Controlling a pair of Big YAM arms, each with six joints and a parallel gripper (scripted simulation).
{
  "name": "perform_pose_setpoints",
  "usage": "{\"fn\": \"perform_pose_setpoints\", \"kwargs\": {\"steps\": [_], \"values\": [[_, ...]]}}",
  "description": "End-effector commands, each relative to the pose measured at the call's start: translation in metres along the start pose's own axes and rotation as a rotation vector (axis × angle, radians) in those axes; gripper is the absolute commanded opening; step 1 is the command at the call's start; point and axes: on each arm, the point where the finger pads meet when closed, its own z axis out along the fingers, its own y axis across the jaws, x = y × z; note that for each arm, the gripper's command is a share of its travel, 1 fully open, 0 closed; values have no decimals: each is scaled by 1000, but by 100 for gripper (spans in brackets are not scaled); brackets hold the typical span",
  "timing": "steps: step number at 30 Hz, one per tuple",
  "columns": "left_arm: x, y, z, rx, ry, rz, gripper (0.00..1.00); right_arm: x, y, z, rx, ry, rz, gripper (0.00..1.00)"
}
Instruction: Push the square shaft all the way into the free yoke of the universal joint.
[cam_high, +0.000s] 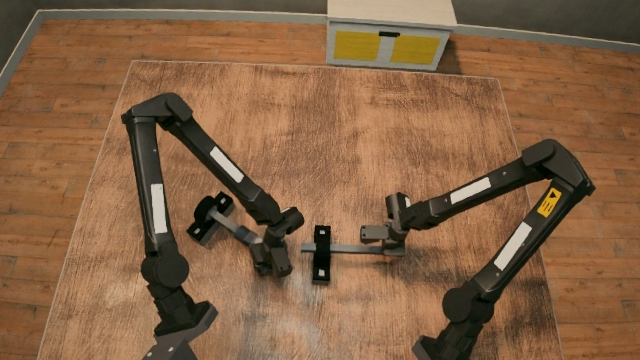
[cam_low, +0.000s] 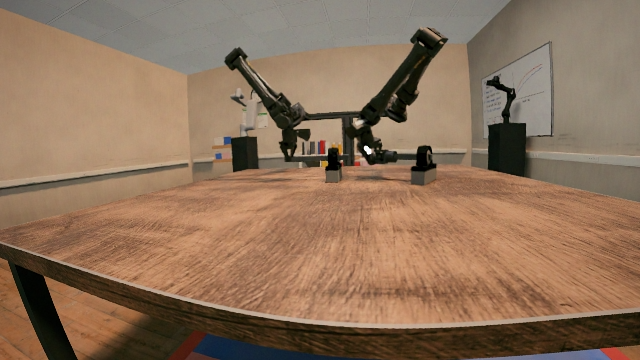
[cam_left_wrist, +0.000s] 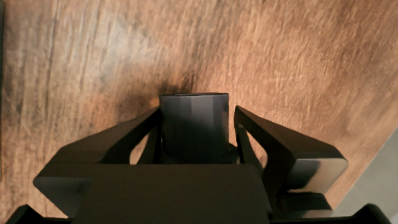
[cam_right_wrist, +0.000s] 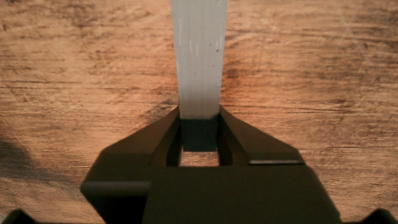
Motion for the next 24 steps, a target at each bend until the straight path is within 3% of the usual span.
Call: {"fn": "perform_pose_setpoints", "kwargs": {"steps": [1, 15, 24], "values": [[8, 4, -10, -3, -39, 15, 54, 0, -3, -3, 12, -4, 3, 19], [5, -3, -19, 26, -212, 80, 54, 0, -3, -3, 12, -4, 3, 19], [4, -3, -22, 25, -230, 91, 54, 0, -3, -3, 12, -4, 3, 19]]}}
